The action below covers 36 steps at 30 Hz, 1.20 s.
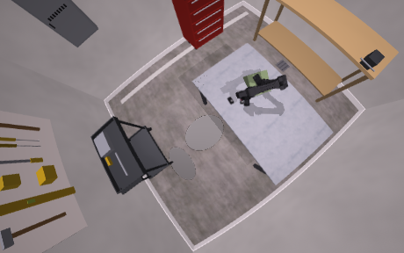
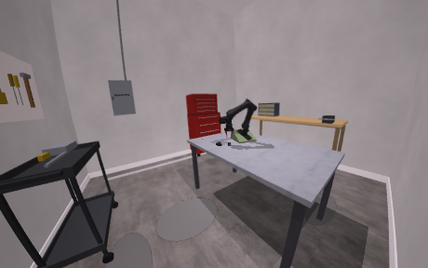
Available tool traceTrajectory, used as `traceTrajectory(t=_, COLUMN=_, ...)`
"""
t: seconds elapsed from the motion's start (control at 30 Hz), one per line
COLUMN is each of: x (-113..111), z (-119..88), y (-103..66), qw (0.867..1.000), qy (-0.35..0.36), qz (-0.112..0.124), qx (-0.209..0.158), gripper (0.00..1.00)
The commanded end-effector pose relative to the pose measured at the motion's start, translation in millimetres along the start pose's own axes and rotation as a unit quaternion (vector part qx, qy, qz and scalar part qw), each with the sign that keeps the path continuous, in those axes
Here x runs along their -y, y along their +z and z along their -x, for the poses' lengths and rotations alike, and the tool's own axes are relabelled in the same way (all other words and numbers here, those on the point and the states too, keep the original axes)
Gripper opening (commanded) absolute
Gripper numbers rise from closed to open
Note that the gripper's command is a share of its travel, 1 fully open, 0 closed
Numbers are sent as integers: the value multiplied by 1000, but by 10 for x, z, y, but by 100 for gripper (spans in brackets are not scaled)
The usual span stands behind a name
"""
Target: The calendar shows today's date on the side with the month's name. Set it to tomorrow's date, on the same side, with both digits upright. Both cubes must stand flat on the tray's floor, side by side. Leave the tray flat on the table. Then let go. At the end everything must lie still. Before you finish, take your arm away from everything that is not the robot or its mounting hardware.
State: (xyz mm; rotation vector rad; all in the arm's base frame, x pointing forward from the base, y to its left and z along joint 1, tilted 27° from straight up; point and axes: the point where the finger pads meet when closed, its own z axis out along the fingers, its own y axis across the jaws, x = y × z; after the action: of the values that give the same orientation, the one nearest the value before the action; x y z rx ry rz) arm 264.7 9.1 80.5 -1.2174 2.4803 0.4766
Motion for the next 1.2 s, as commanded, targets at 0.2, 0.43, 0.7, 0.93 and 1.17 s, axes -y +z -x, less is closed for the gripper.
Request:
traceTrajectory(t=0.2, x=0, z=3, y=-20, qw=1000, qy=1, qz=-1, qx=1, gripper=45)
traceTrajectory(t=0.43, x=0, z=3, y=-20, qw=1000, qy=1, qz=-1, qx=1, gripper=45)
traceTrajectory(t=0.7, x=0, z=3, y=-20, qw=1000, qy=1, qz=-1, qx=1, gripper=45)
traceTrajectory(t=0.93, x=0, z=3, y=-13, qw=1000, qy=1, qz=-1, qx=1, gripper=45)
traceTrajectory(t=1.17, x=0, z=3, y=10, qw=1000, qy=1, qz=-1, qx=1, gripper=45)
